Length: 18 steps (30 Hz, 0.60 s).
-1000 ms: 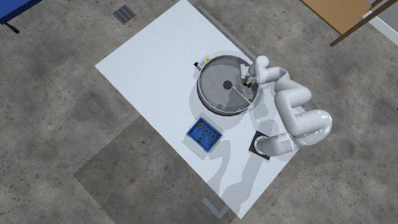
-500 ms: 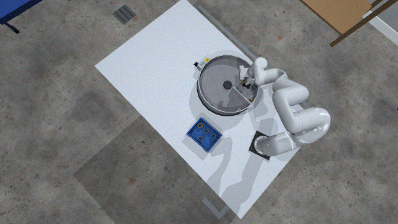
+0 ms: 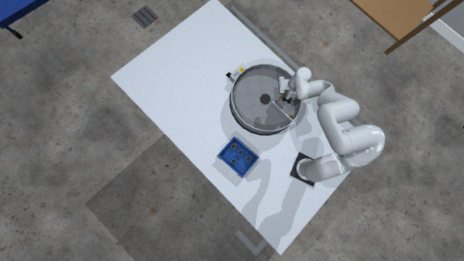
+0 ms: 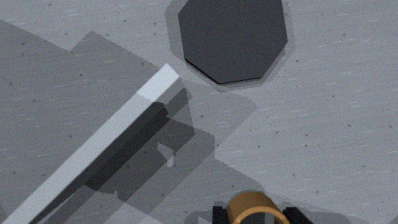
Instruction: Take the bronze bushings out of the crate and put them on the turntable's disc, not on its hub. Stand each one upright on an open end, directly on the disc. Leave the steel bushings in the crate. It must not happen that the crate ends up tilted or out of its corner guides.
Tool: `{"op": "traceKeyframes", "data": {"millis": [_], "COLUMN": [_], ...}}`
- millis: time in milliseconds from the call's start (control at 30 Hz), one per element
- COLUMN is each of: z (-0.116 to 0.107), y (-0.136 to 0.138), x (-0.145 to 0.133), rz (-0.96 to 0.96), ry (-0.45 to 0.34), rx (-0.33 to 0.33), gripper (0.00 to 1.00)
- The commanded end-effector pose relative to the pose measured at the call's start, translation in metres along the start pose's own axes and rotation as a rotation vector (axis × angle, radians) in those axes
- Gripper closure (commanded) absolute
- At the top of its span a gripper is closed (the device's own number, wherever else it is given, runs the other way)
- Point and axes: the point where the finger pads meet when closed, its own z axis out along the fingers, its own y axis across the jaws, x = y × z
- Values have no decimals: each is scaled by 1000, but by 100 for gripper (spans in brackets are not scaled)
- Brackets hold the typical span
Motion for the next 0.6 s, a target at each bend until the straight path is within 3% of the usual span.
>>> {"op": "traceKeyframes", "data": {"millis": [0, 567], "z": [-2, 1], "y": [1, 2], "x": [0, 0], "rz": [0, 0], "ry": [1, 1], "rx": [-4, -4], "gripper": [100, 100]}}
